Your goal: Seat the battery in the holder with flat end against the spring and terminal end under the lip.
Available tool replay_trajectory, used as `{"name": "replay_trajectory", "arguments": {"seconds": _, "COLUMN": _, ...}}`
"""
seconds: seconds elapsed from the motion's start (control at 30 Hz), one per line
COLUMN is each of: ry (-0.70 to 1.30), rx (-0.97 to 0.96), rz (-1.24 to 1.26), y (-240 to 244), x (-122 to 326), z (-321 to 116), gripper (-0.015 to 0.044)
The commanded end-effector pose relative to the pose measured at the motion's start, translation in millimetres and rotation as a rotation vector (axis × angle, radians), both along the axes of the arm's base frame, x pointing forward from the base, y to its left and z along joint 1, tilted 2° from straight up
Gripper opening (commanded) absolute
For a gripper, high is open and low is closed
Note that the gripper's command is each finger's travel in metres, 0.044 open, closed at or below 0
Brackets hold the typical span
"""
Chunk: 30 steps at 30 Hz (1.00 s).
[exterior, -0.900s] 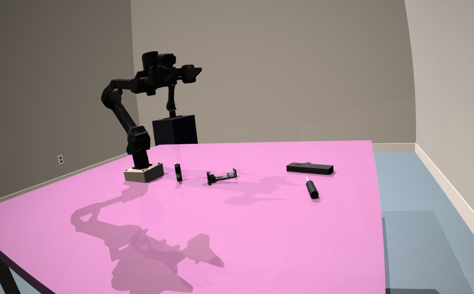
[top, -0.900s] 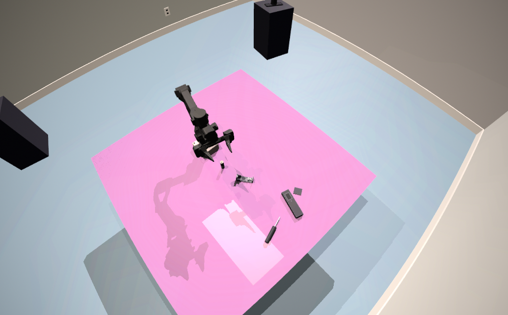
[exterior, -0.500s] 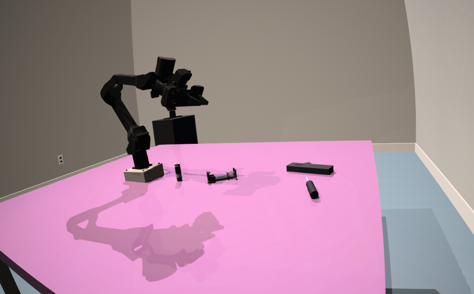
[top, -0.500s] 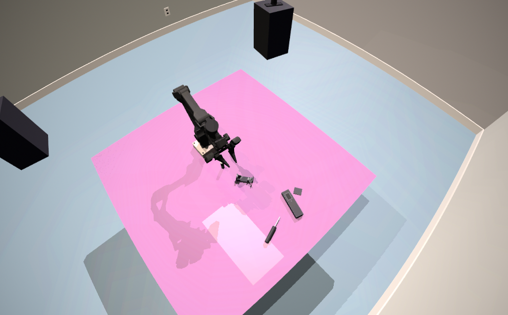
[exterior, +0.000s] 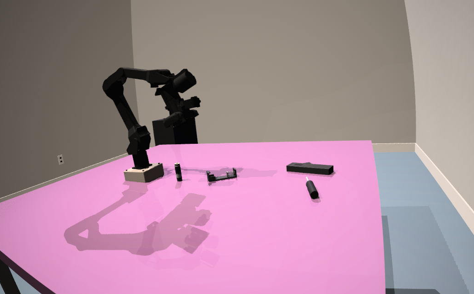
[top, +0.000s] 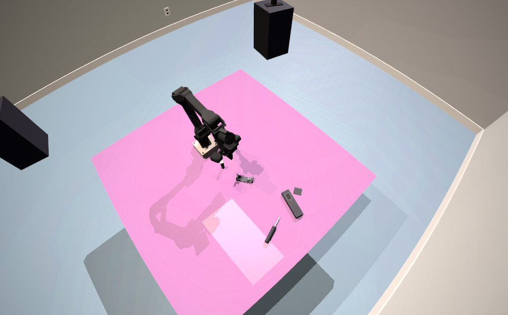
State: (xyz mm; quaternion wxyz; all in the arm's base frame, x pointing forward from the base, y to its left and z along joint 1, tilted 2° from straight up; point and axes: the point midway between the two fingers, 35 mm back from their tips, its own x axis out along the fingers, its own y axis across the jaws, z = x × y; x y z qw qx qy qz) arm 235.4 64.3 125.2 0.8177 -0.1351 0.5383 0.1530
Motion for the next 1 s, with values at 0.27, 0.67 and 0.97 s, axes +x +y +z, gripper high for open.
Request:
{"name": "replay_trajectory", "arguments": {"seconds": 0.27, "ry": 0.385, "rx": -0.159, "rz": 0.144, "y": -3, "x": -64, "z": -15, "gripper": 0.0000}}
{"name": "replay_trajectory", "arguments": {"seconds": 0.67, "ry": 0.384, "rx": -0.159, "rz": 0.144, "y": -3, "x": -61, "z": -63, "gripper": 0.0000}}
{"name": "replay_trajectory", "arguments": {"seconds": 0.97, "ry": 0.385, "rx": -0.159, "rz": 0.144, "y": -5, "x": -65, "z": -95, "gripper": 0.0000}}
